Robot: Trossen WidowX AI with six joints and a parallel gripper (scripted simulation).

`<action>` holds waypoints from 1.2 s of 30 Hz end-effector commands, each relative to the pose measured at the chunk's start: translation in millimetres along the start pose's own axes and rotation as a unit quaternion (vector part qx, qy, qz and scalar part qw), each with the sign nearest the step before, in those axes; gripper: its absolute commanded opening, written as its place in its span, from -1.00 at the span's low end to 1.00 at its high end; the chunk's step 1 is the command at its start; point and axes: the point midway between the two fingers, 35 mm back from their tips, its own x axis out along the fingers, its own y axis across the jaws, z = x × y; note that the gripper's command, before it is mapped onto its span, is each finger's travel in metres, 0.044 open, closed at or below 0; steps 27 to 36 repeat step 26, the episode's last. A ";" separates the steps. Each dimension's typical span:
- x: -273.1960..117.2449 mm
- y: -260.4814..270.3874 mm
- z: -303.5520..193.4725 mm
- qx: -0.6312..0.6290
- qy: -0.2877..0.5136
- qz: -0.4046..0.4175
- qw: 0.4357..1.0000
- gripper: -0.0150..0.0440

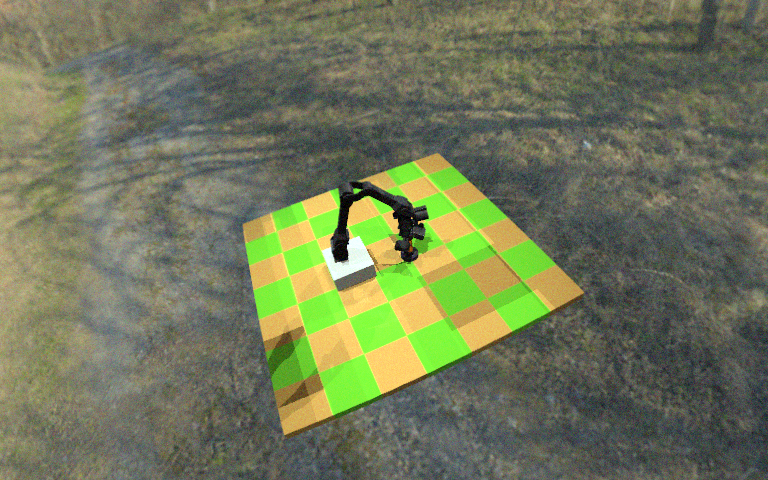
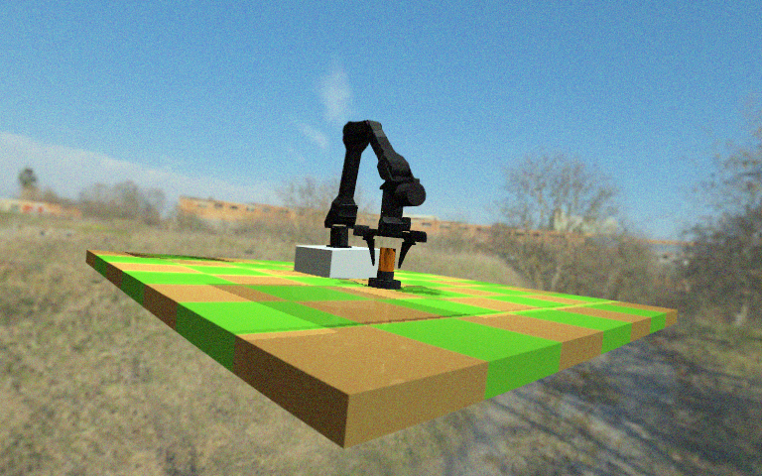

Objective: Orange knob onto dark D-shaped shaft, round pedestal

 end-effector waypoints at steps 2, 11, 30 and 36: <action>-0.4 -0.1 0.0 0.000 0.000 0.000 1.000 1.00; -3.4 0.2 0.5 0.000 0.000 0.000 1.000 1.00; -96.9 2.7 4.4 0.000 0.000 0.000 1.000 1.00; -96.9 2.7 4.4 0.000 0.000 0.000 1.000 1.00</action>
